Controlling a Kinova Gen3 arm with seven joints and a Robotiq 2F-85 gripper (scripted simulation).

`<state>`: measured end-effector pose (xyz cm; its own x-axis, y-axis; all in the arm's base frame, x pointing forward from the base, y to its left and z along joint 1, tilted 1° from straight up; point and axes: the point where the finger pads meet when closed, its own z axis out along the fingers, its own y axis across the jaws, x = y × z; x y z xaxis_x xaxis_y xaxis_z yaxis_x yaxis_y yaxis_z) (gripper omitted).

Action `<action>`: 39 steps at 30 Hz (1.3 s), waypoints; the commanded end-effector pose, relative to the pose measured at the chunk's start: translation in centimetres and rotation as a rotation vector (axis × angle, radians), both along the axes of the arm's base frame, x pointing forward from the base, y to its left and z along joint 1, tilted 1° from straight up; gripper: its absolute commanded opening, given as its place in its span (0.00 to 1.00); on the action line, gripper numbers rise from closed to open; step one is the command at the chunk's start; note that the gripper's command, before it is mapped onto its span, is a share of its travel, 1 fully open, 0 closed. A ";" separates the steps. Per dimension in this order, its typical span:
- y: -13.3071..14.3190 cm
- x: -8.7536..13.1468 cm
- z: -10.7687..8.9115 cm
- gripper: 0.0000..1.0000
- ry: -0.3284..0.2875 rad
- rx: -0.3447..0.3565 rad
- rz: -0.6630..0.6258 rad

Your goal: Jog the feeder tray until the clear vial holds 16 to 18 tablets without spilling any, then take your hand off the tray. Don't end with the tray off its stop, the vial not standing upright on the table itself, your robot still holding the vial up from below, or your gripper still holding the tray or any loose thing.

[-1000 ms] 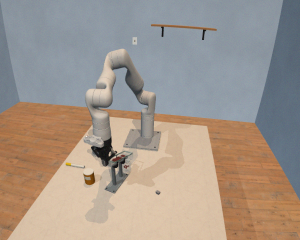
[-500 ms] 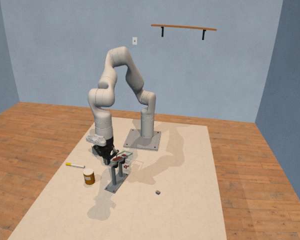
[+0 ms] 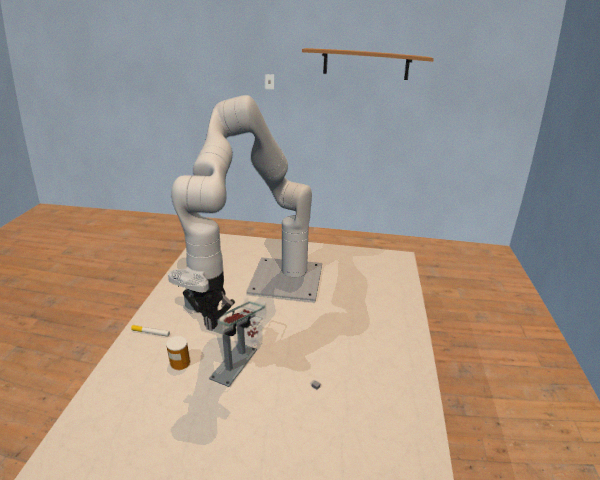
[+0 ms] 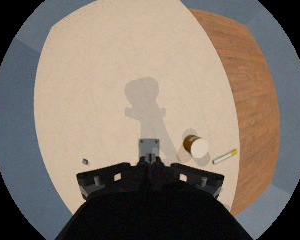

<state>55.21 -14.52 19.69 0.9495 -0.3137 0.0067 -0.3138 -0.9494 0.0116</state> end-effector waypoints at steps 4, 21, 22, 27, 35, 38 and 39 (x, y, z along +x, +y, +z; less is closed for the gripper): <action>-0.2 1.2 0.3 0.00 -0.003 0.001 0.000; -0.3 1.3 0.4 0.00 -0.003 0.001 0.000; -0.3 1.3 0.4 0.00 -0.003 0.001 0.000; -0.3 1.3 0.4 0.00 -0.003 0.001 0.000; -0.3 1.3 0.4 0.00 -0.003 0.001 0.000; -0.2 1.1 0.3 0.00 -0.003 0.001 0.000; -0.2 1.0 0.2 0.00 -0.003 0.001 0.000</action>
